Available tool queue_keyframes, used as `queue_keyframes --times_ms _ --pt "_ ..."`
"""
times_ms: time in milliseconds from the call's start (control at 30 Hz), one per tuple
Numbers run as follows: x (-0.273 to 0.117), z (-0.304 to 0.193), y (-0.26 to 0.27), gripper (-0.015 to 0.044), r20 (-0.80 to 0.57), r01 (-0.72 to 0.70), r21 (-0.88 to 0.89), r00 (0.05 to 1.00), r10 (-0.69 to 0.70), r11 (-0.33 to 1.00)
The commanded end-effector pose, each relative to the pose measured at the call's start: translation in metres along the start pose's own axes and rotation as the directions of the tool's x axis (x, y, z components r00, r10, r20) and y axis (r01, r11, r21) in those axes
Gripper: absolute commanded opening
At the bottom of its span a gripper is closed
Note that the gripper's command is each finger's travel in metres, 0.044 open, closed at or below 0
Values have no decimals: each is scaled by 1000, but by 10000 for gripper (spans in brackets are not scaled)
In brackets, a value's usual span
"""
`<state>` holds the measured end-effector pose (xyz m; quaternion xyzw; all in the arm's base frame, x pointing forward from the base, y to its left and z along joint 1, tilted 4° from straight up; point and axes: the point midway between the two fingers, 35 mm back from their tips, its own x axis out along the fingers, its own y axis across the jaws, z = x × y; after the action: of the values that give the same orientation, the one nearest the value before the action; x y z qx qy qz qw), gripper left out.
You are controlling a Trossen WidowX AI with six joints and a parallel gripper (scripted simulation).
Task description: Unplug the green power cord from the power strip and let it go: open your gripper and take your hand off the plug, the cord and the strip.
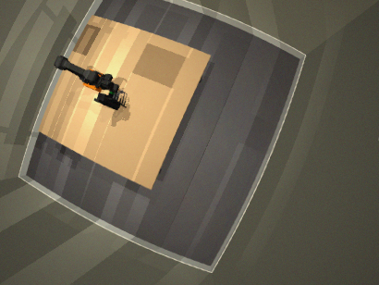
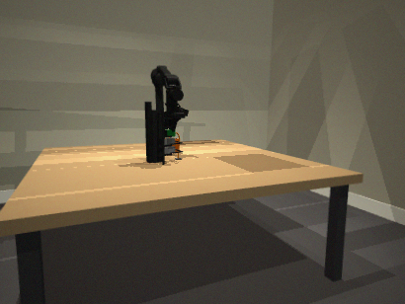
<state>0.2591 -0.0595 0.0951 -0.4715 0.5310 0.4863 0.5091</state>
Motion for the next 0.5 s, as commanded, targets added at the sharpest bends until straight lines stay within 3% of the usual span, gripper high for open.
queue_keyframes --times_ms 0,267,467 --pt "0 0 0 55 0 0 0 1000 0 1000" --pt "0 0 0 2 0 0 0 1000 0 1000" --pt "0 6 -1 0 0 1 0 1000 -1 1000"
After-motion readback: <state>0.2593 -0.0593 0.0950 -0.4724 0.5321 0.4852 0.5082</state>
